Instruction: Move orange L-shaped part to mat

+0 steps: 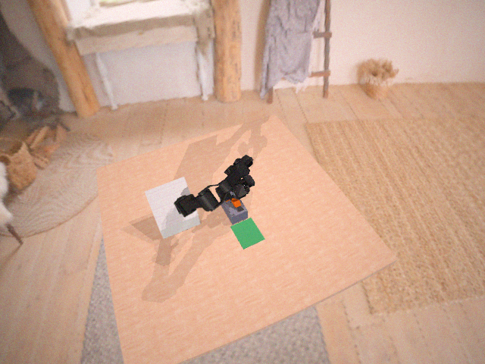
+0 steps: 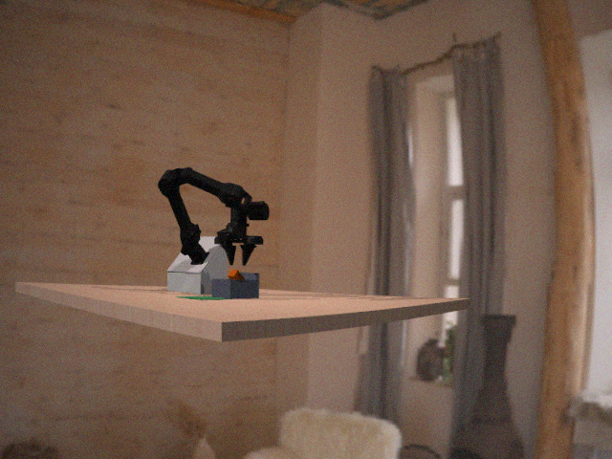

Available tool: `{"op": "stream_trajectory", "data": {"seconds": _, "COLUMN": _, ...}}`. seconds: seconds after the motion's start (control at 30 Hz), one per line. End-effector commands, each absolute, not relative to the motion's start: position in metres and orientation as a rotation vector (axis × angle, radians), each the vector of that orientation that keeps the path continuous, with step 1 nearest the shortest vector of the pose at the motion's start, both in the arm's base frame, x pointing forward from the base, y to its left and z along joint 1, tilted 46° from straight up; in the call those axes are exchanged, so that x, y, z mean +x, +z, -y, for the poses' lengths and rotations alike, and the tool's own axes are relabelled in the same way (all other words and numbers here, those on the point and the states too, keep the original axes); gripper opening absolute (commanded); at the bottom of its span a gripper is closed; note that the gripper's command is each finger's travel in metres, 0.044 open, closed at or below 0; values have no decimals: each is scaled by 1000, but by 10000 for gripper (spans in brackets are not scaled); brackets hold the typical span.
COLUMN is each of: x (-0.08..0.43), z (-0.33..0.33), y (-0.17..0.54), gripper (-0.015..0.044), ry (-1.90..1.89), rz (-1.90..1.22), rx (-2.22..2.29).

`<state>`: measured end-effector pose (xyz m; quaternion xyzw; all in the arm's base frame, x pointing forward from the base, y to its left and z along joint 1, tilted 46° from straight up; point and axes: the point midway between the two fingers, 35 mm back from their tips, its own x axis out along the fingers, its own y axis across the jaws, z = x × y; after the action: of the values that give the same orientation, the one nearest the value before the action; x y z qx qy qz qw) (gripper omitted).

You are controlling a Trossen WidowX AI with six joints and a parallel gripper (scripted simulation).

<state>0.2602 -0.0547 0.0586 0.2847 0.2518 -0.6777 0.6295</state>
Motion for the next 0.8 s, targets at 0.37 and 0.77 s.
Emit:
{"op": "stream_trajectory", "data": {"seconds": 0.37, "x": 259, "z": 74, "y": 41, "gripper": 280, "ry": -1552, "rz": -577, "rx": 643}}
{"op": "stream_trajectory", "data": {"seconds": 0.77, "x": 257, "z": 88, "y": 28, "gripper": 280, "ry": -1553, "rz": -575, "rx": 641}}
